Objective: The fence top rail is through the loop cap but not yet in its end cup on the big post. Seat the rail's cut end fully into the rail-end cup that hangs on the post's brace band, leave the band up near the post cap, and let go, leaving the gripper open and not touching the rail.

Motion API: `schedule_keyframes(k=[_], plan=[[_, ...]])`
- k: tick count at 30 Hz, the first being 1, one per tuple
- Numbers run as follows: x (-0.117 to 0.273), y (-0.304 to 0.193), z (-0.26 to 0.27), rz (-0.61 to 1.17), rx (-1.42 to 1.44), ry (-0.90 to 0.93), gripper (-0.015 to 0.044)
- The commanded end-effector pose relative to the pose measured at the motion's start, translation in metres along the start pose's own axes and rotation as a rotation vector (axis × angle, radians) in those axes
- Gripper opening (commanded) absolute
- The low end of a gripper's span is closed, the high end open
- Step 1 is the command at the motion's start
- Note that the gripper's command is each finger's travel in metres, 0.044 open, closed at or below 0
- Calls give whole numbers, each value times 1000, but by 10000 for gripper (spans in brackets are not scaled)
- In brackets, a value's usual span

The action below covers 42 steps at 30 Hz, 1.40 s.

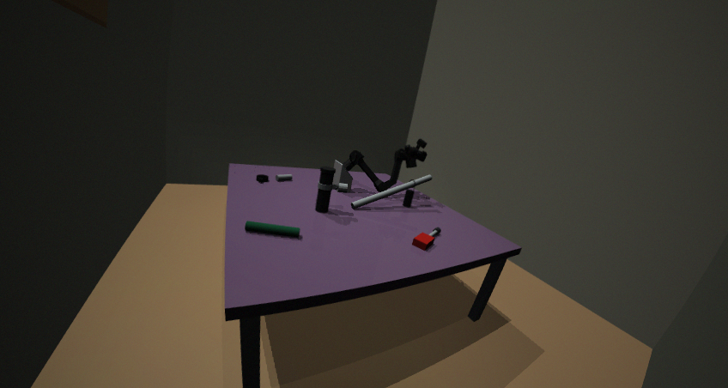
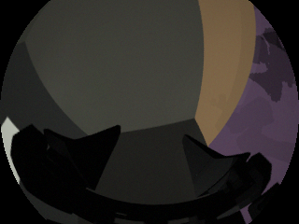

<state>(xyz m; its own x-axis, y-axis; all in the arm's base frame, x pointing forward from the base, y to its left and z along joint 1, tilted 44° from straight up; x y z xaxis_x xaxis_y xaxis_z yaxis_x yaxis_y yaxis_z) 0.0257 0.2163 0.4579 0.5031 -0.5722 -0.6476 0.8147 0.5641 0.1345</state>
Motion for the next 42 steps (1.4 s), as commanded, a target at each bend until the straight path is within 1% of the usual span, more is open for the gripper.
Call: schedule_keyframes(k=[1,2,11,14,18,20,23,30,36,42], plan=[[0,-1,1,2,5,7,426],[1,-5,5,10,20,28,440],[7,-83,83,174,152,424,440],[19,-111,111,241,166,581,440],[43,-146,147,329,167,797,440],[59,-161,164,372,160,907,440],[89,-183,183,393,210,1062,440],[154,-211,218,509,141,1413,440],[228,-220,238,622,30,1765,440],[303,-212,241,734,-116,2116,440]])
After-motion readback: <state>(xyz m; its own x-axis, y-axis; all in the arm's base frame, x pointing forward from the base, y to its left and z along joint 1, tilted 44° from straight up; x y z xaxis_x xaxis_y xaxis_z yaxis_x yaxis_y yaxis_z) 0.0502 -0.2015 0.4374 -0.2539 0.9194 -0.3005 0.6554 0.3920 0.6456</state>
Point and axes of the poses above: the point midway between the two fingers, 35 mm back from their tips, its own x axis back along the fingers, its own z axis across the jaws, y = z × x, the point moved 7 cm from there along x, back along the fingers, and after that the axes turned 6 degrees about x, right-handed, at the moved point
